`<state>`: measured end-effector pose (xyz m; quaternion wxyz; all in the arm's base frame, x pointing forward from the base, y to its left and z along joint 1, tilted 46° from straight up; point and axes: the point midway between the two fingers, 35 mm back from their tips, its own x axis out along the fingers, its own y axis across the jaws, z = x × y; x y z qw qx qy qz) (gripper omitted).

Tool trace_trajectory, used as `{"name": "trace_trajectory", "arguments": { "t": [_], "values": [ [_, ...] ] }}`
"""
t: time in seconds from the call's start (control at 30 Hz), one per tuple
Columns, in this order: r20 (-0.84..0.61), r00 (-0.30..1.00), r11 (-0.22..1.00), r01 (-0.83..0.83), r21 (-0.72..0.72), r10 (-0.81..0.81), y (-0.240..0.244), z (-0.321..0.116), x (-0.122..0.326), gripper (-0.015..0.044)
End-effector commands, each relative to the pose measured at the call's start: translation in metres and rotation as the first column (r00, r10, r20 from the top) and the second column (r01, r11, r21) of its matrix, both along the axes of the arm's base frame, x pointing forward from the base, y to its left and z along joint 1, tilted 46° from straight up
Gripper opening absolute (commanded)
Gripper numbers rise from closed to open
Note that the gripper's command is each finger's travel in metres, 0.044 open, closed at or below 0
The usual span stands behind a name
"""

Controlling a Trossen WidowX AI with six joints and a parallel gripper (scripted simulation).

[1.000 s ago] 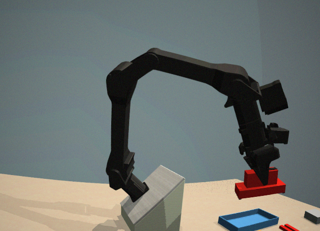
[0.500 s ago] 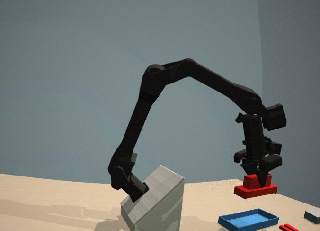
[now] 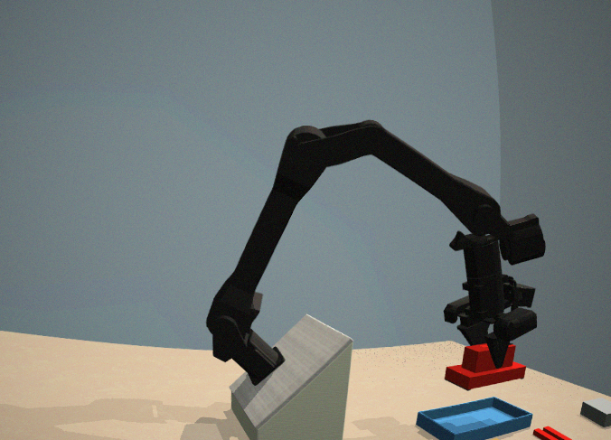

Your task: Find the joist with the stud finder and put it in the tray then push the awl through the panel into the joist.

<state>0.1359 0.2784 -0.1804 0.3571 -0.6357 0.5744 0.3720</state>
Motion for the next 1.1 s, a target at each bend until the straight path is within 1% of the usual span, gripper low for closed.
{"name": "trace_trajectory", "arguments": {
  "t": [0.0,0.83,1.07],
  "values": [
    [-0.001,1.0,1.0,-0.005,-0.003,0.005,-0.006,-0.006,0.001,0.0],
    [0.001,1.0,1.0,-0.005,-0.005,0.005,-0.046,-0.045,0.005,0.0],
    [0.001,1.0,1.0,-0.005,-0.005,0.005,-0.051,-0.05,0.006,0.0]
  ]
}}
